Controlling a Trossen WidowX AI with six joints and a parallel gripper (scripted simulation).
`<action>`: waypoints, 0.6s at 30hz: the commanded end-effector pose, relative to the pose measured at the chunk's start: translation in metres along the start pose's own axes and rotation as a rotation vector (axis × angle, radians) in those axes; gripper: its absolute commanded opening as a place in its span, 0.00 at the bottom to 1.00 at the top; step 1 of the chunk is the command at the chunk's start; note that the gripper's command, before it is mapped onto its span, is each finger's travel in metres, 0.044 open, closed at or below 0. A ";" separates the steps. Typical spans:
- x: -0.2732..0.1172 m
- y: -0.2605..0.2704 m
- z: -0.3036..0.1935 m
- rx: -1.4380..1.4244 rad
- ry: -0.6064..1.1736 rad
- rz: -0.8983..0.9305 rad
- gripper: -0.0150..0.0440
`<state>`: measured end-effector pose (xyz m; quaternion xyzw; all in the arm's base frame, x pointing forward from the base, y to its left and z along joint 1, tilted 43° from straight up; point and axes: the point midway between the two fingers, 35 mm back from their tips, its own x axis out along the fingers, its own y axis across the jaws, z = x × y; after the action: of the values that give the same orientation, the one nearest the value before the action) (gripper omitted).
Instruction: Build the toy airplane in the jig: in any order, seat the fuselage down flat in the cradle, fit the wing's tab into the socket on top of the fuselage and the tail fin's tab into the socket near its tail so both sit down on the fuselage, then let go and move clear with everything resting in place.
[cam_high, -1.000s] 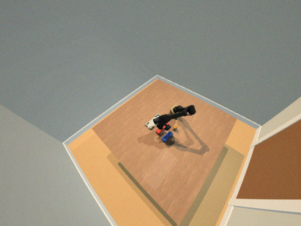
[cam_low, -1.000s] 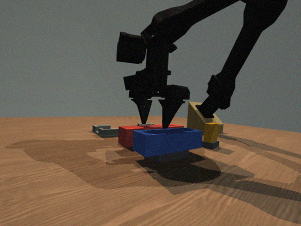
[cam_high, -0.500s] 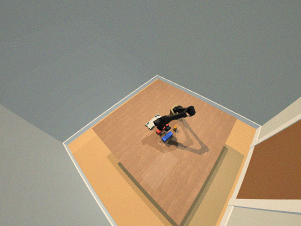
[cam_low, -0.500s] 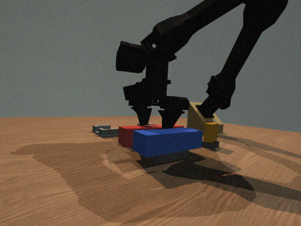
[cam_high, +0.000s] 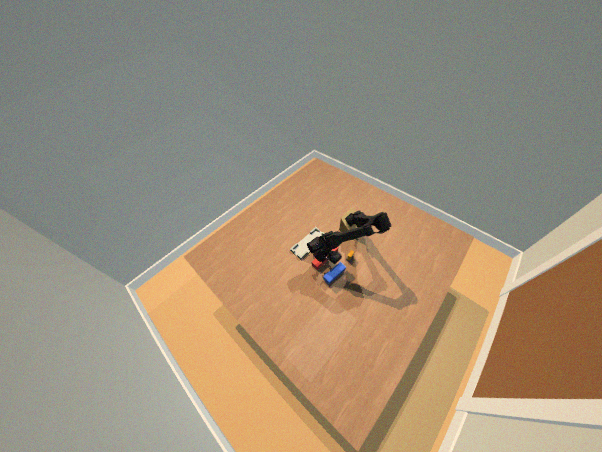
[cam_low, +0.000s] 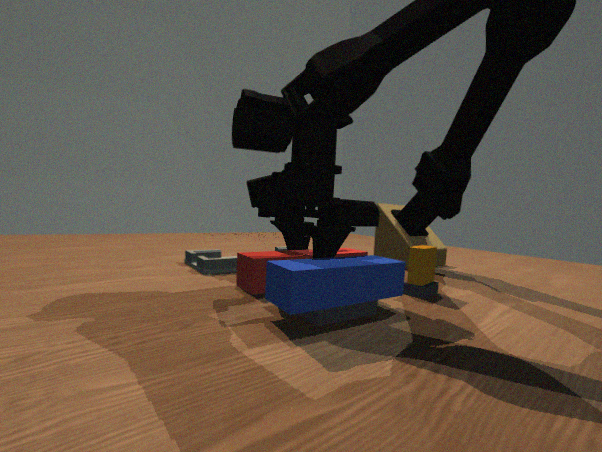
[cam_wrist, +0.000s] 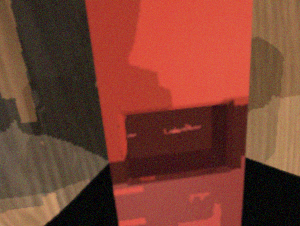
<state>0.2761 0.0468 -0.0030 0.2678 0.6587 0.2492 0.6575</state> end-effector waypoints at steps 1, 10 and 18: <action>0.001 0.000 0.000 0.004 0.000 0.002 0.51; -0.010 -0.001 0.003 0.004 -0.001 -0.001 0.25; -0.033 -0.003 0.007 0.005 -0.002 -0.006 0.25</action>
<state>0.2796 0.0308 0.0111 0.2712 0.6609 0.2461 0.6551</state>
